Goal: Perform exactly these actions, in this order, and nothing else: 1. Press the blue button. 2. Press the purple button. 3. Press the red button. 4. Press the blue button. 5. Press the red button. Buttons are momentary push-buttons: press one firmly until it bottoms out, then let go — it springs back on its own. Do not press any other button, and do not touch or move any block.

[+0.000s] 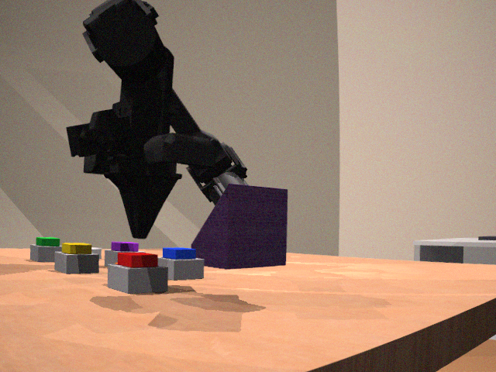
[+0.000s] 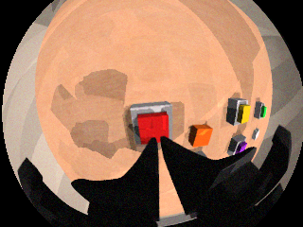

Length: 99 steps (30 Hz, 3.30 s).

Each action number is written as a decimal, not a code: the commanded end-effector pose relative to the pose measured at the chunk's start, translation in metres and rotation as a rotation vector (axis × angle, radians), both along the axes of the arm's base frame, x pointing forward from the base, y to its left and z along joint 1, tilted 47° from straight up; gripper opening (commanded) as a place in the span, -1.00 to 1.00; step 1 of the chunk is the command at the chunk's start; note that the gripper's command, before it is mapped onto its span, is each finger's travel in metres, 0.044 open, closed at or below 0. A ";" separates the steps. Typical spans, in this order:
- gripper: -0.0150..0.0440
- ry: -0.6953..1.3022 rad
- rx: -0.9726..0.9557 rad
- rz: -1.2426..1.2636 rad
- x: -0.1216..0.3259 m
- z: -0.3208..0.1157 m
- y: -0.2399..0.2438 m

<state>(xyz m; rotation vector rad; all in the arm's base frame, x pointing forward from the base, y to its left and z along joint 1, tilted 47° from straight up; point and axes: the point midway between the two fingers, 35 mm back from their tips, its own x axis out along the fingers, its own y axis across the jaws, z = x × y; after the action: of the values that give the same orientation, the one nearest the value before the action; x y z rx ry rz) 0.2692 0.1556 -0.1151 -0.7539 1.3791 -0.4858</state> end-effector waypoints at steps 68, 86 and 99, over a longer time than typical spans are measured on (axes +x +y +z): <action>-0.42 -0.003 0.006 -0.005 -0.089 0.030 -0.087; -0.42 -0.002 0.008 -0.004 -0.094 0.055 -0.060; -0.42 0.011 0.022 -0.004 -0.076 0.084 0.008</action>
<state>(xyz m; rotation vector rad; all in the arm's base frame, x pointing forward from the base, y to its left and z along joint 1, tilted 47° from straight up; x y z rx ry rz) 0.1773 0.1473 -0.0254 -0.7514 1.3876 -0.4806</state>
